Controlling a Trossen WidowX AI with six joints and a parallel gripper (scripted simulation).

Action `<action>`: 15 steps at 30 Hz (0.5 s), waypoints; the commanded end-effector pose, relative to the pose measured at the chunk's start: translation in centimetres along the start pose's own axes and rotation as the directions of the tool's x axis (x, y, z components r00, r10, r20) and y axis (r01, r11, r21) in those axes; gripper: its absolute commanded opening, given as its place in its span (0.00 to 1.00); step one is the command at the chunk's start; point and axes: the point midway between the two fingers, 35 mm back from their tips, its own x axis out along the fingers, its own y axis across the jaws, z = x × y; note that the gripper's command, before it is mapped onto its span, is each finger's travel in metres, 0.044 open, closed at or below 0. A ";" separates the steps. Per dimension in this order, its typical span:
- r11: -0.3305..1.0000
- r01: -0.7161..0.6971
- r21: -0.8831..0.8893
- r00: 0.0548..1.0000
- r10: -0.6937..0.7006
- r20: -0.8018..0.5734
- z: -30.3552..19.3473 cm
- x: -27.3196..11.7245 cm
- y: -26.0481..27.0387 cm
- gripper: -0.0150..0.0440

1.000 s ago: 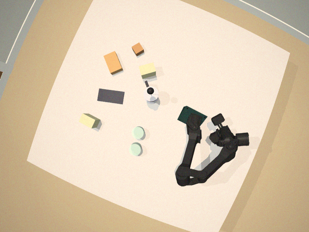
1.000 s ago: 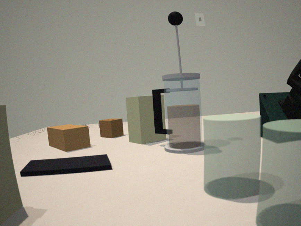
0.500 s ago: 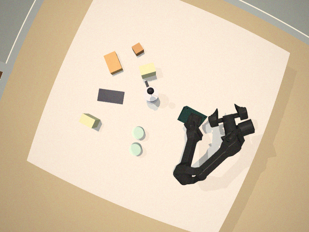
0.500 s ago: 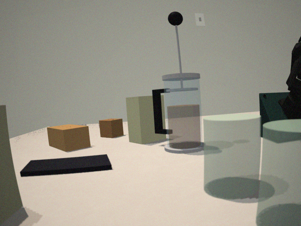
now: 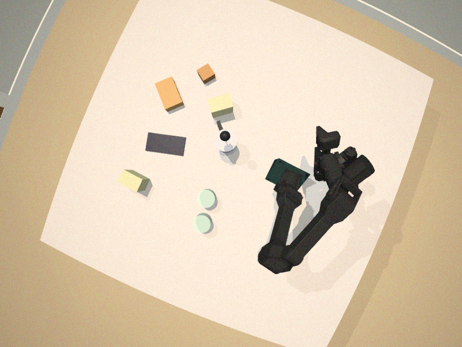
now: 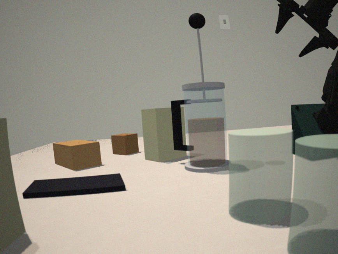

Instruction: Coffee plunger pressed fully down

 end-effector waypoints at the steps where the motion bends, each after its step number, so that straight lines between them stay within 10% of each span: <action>1: 0.804 -0.149 -0.576 0.978 0.033 -0.207 -5.9 0.4 4.8 1.00; 15: -0.158 -0.560 -0.813 0.824 0.001 -0.567 -18.7 -0.7 9.9 1.00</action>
